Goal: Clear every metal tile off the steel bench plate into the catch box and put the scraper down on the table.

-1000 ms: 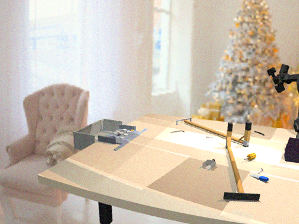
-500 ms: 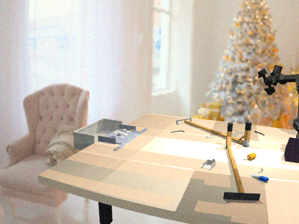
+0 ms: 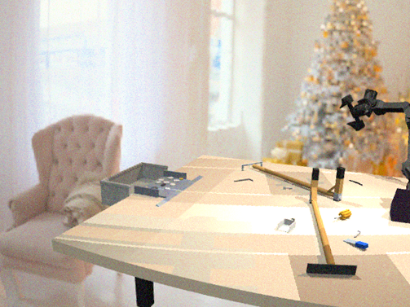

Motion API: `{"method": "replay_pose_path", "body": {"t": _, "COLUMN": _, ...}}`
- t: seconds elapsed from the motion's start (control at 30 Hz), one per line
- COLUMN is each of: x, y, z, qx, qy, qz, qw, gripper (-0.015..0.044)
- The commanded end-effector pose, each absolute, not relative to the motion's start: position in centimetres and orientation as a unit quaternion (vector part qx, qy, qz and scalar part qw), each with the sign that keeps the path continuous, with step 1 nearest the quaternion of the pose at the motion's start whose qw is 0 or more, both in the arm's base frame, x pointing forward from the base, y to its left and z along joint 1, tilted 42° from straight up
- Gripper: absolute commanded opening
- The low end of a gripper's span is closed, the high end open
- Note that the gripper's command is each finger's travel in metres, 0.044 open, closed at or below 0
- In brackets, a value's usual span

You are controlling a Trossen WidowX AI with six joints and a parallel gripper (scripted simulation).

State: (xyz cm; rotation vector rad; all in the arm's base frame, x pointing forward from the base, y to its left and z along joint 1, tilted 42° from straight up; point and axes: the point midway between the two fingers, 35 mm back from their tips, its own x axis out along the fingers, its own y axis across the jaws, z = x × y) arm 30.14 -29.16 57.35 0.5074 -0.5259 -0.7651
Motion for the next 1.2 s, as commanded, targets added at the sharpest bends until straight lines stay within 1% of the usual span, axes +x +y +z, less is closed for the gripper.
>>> {"method": "replay_pose_path", "body": {"t": 0.0, "x": 32.0, "y": -28.6, "z": 55.9, "qx": 0.247, "qy": -0.225, "qz": -0.360, "qw": 0.871, "gripper": 0.0440}}
{"method": "replay_pose_path", "body": {"t": 0.63, "x": 40.1, "y": -21.7, "z": 50.1, "qx": 0.260, "qy": -0.105, "qz": -0.296, "qw": 0.913, "gripper": 0.0440}}
{"method": "replay_pose_path", "body": {"t": 1.17, "x": 45.1, "y": -13.9, "z": 45.2, "qx": 0.249, "qy": -0.003, "qz": -0.234, "qw": 0.940, "gripper": 0.0440}}
